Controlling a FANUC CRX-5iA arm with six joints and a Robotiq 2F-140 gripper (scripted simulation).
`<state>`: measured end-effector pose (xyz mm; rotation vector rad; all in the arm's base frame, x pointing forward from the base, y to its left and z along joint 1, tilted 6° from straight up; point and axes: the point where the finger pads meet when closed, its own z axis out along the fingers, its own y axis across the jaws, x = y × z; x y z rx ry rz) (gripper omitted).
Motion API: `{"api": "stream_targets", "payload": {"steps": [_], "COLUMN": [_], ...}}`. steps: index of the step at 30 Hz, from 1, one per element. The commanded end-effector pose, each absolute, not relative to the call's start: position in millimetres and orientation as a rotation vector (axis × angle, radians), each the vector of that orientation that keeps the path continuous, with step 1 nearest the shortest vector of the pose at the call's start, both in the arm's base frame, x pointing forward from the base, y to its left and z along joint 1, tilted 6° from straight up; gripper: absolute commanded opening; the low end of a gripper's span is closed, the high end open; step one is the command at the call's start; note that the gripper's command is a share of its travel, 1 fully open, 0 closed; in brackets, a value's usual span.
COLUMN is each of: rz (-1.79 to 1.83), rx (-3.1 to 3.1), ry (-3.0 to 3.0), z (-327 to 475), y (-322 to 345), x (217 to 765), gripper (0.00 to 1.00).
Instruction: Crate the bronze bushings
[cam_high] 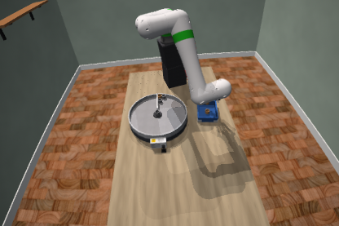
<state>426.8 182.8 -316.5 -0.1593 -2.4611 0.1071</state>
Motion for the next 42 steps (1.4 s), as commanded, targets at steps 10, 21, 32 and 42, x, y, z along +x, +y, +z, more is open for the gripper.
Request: {"api": "stream_targets", "payload": {"steps": [10, 21, 32, 42], "rz": [0.107, 0.107, 0.107, 0.107], "rx": [-0.159, -0.159, -0.159, -0.159], "ry": [-2.461, -2.461, -2.461, -2.461], "z": [-316, -322, -337, -353], "y": [183, 182, 181, 179], "x": [427, 427, 427, 428], "gripper": [0.00, 0.00, 0.00, 0.00]}}
